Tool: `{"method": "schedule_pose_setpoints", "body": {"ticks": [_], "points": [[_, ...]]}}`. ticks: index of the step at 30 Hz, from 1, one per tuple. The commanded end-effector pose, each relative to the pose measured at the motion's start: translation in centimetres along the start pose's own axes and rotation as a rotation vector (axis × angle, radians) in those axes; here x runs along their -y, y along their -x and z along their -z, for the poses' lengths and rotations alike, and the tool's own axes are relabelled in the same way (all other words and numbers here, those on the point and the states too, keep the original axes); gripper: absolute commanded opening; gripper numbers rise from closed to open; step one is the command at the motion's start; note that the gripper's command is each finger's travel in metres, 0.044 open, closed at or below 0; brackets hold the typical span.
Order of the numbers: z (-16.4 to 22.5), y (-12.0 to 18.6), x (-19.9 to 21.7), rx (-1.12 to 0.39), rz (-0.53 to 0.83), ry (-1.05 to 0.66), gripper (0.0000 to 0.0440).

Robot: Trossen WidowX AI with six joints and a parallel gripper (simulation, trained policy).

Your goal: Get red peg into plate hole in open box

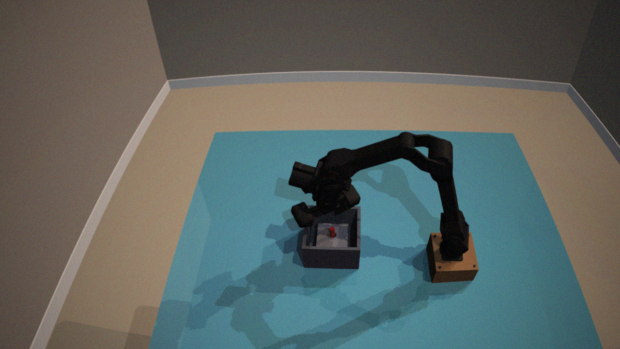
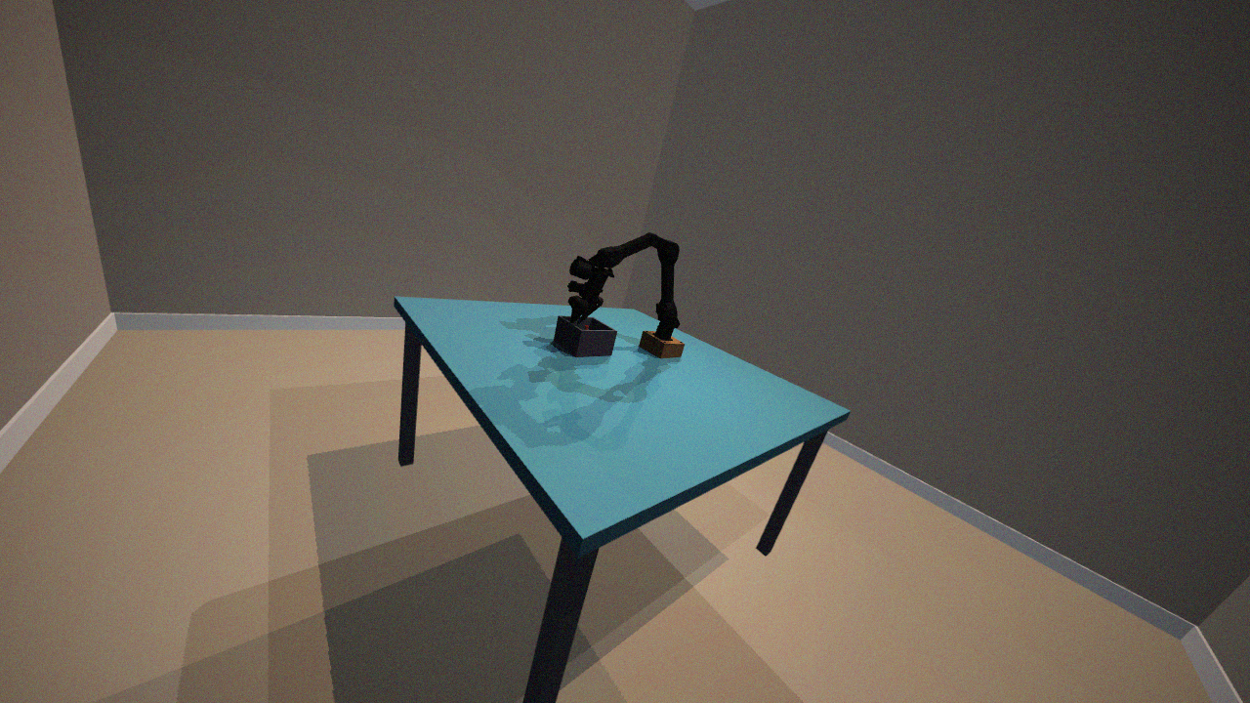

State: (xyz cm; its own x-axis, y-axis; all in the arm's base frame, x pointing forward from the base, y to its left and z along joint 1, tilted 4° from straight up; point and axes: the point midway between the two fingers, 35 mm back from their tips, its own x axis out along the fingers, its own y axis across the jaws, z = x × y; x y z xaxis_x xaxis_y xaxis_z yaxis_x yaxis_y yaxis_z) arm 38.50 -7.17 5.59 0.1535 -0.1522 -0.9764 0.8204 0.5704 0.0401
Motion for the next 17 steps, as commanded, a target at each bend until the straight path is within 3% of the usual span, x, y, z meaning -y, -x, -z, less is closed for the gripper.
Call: {"method": "schedule_pose_setpoints", "body": {"ticks": [1,17], "points": [[-5.3,0.4,-0.9,0.150,-0.063,-0.092,0.0440],[-9.3,-0.1,-0.1,0.176,-0.076,-0.156,0.0440]]}}
